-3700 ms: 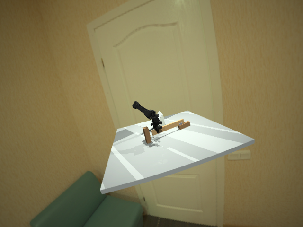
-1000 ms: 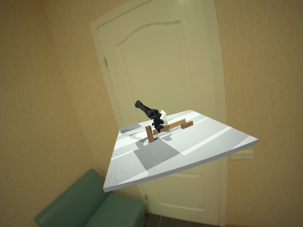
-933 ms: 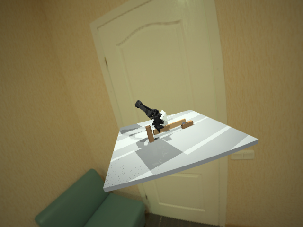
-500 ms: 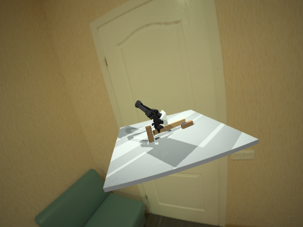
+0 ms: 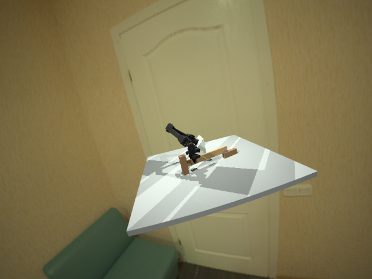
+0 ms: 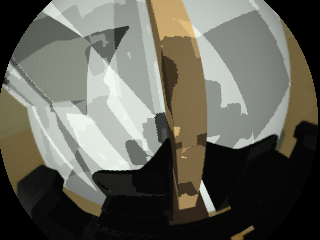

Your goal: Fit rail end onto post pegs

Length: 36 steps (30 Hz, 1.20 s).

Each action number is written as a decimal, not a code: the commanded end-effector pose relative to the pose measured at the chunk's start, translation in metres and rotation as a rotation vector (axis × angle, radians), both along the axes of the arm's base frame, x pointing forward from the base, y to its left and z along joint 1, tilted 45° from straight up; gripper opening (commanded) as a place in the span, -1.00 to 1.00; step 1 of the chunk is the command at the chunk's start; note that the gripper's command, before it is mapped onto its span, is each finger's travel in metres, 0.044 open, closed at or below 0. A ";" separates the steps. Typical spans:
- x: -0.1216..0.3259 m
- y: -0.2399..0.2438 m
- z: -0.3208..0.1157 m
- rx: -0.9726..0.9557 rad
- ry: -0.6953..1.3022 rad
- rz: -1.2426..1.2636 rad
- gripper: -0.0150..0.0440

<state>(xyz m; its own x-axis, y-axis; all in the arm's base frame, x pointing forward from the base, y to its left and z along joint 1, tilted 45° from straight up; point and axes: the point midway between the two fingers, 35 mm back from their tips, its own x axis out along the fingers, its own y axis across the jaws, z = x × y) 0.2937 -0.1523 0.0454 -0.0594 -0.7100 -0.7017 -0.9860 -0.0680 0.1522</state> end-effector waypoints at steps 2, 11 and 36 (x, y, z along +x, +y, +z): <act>0.002 0.000 0.004 -0.002 -0.005 0.006 -0.49; 0.002 -0.002 0.006 -0.002 -0.005 0.006 -0.49; 0.003 -0.008 0.011 -0.002 -0.005 0.006 -0.49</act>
<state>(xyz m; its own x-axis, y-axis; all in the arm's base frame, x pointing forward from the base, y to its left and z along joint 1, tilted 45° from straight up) 0.2952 -0.1603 0.0531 -0.0587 -0.7082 -0.7035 -0.9861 -0.0684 0.1512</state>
